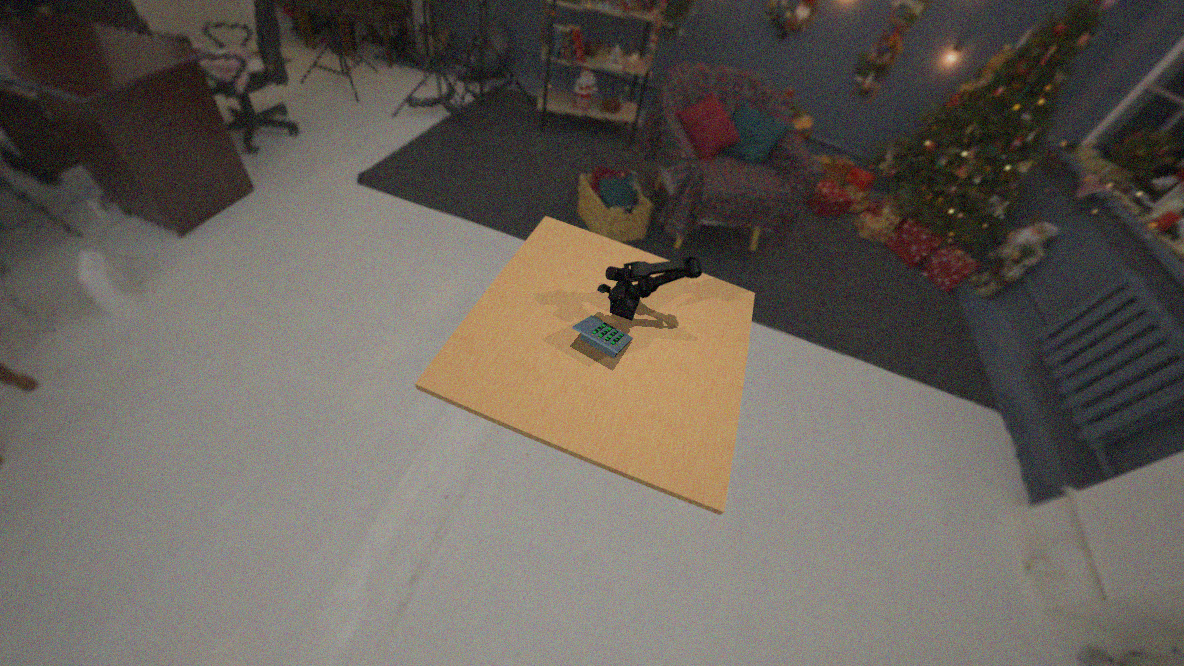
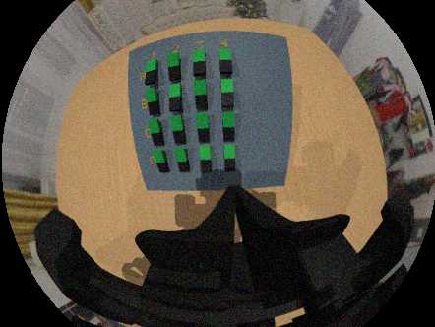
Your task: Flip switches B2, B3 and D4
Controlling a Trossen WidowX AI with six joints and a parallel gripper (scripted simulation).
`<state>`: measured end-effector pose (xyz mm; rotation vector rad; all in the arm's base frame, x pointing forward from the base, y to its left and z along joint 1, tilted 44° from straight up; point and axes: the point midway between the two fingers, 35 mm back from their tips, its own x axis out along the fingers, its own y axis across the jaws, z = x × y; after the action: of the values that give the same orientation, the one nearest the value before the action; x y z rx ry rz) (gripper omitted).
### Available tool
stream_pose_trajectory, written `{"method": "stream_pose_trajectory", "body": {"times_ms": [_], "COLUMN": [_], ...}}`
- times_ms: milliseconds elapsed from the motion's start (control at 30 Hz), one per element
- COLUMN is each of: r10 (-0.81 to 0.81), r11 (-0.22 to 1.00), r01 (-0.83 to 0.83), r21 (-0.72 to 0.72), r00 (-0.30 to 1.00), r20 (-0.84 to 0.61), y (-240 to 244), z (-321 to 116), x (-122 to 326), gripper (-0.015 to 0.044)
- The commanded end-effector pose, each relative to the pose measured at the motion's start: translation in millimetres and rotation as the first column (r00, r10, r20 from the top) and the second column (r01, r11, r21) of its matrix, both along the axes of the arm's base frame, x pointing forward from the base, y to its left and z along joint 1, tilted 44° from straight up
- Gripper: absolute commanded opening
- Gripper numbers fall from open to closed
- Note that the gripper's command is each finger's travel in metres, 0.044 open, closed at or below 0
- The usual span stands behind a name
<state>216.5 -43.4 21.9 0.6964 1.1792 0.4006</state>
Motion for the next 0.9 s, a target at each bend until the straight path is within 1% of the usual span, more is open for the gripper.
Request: {"method": "stream_pose_trajectory", "body": {"times_ms": [0, 100, 867], "r10": [0.005, -0.008, -0.009], "r11": [1.0, 1.0, 1.0], "r01": [-0.004, 0.008, 0.009], "r21": [-0.013, -0.012, -0.01], "r00": [1.0, 0.999, 0.999], "r20": [0.018, 0.034, 0.036], "y": [4.3, 20.7, 37.4], "z": [-7.3, -24.6, -42.4], "x": [-1.3, 6.9, 16.0], "gripper": [0.0, 0.0, 0.0]}}
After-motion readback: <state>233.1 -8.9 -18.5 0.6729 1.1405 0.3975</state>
